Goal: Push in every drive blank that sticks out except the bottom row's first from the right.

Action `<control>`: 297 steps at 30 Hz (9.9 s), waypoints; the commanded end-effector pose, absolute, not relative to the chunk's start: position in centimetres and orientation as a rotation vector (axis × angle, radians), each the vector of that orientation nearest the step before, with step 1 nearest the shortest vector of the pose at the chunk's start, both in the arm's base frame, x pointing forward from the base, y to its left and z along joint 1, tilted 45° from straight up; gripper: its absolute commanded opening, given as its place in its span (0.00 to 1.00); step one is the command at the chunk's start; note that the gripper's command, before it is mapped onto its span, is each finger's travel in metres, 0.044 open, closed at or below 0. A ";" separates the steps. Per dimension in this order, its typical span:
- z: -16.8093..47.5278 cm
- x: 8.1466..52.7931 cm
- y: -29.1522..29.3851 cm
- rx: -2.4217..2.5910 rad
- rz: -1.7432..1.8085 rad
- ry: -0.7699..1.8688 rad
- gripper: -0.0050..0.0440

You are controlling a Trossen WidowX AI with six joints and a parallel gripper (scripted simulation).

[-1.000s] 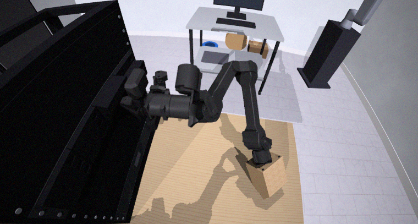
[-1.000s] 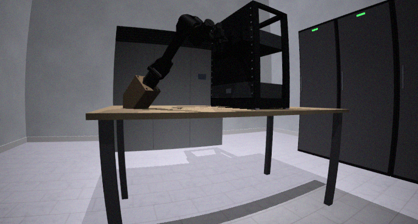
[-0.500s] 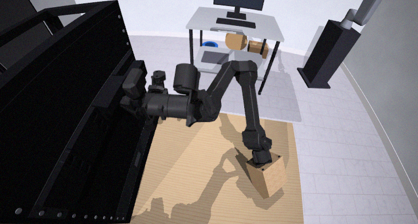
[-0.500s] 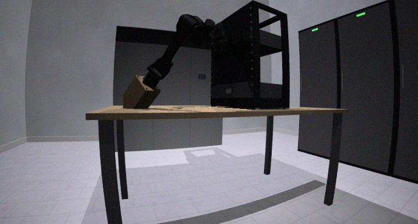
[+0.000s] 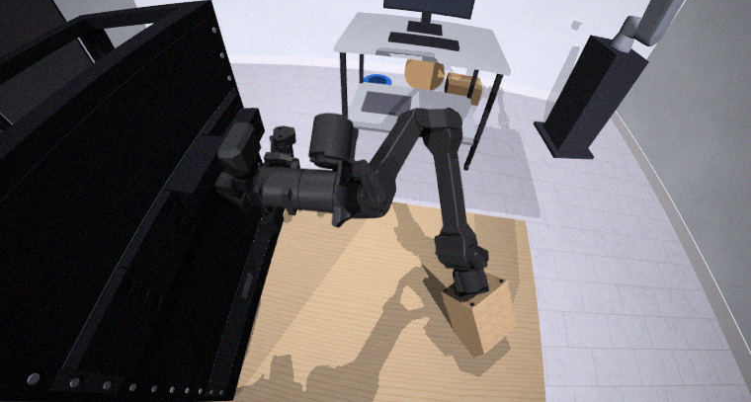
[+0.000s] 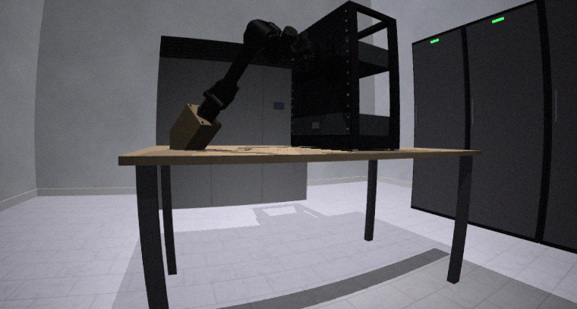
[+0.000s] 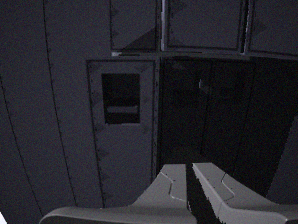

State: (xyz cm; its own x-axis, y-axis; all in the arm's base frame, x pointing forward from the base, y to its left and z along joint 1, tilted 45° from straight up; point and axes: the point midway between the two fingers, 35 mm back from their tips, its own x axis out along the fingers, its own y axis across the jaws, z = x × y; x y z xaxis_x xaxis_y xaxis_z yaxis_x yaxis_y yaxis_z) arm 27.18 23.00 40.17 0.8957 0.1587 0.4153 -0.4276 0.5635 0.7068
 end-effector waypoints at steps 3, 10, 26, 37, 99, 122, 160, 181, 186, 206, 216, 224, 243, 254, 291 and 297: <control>41.0 27.3 23.1 0.921 0.364 -0.337 0.10; 41.2 27.5 23.1 0.921 0.364 -0.337 0.10; 41.4 27.6 23.1 0.921 0.364 -0.337 0.10; 41.5 27.7 23.1 0.921 0.364 -0.337 0.10; 38.4 21.1 21.9 0.921 0.364 -0.337 0.10; 40.7 22.4 23.9 0.921 0.364 -0.337 0.10; 41.1 22.8 24.1 0.921 0.364 -0.337 0.10; 41.6 23.9 24.2 0.921 0.364 -0.337 0.10; 42.0 24.4 24.3 0.921 0.364 -0.337 0.10; 42.6 25.4 24.5 0.921 0.364 -0.337 0.10; 42.7 25.6 24.5 0.921 0.364 -0.337 0.10; 42.9 25.8 24.5 0.921 0.364 -0.337 0.10; 43.1 26.0 24.5 0.921 0.364 -0.337 0.10; 43.3 26.2 24.5 0.921 0.364 -0.337 0.10; 43.6 26.5 24.5 0.921 0.364 -0.337 0.10; 43.7 26.6 24.5 0.921 0.364 -0.337 0.10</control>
State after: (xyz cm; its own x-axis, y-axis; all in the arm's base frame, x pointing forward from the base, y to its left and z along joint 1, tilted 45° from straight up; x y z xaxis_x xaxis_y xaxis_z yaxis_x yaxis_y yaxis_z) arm 26.51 24.70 42.48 0.8979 0.1621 0.4092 -0.4238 0.5693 0.7045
